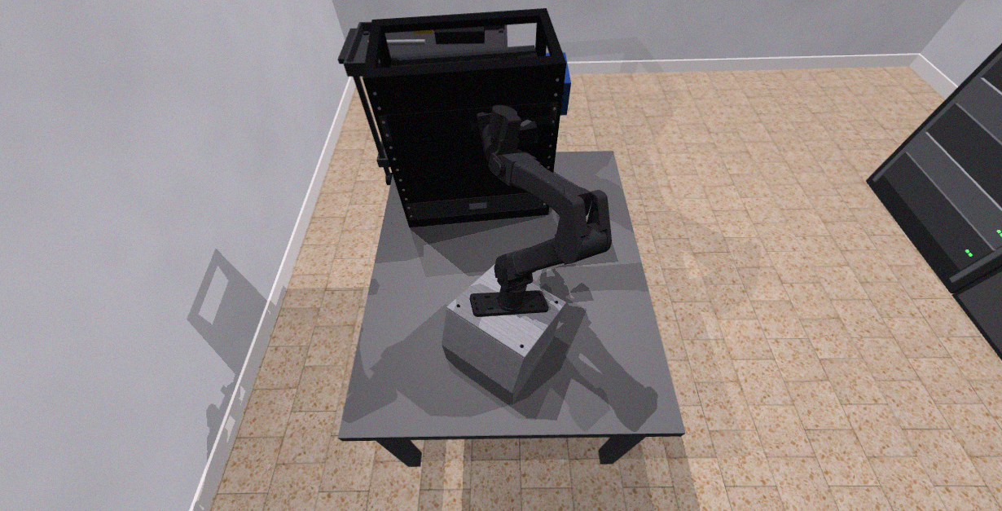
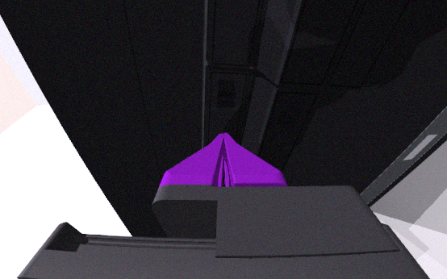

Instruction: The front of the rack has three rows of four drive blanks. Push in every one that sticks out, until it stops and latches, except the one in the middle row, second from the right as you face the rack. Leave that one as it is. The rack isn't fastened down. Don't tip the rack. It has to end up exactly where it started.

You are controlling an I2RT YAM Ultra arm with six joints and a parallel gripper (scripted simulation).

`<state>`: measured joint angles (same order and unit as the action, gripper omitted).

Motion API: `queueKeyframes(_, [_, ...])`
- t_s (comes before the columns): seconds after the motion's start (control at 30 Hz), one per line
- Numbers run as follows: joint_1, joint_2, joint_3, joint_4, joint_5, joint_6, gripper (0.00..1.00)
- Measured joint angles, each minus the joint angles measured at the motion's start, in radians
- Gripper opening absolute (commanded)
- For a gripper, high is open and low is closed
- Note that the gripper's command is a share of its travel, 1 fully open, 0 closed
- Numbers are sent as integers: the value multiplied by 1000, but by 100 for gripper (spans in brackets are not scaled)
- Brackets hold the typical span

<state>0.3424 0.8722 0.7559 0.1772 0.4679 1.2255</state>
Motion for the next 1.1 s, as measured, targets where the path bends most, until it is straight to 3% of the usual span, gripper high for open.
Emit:
queueKeyframes(0.8, [9,-2,1,5,6,0,0])
queueKeyframes(1.1, [125,-139,-19,112,39,-20,0])
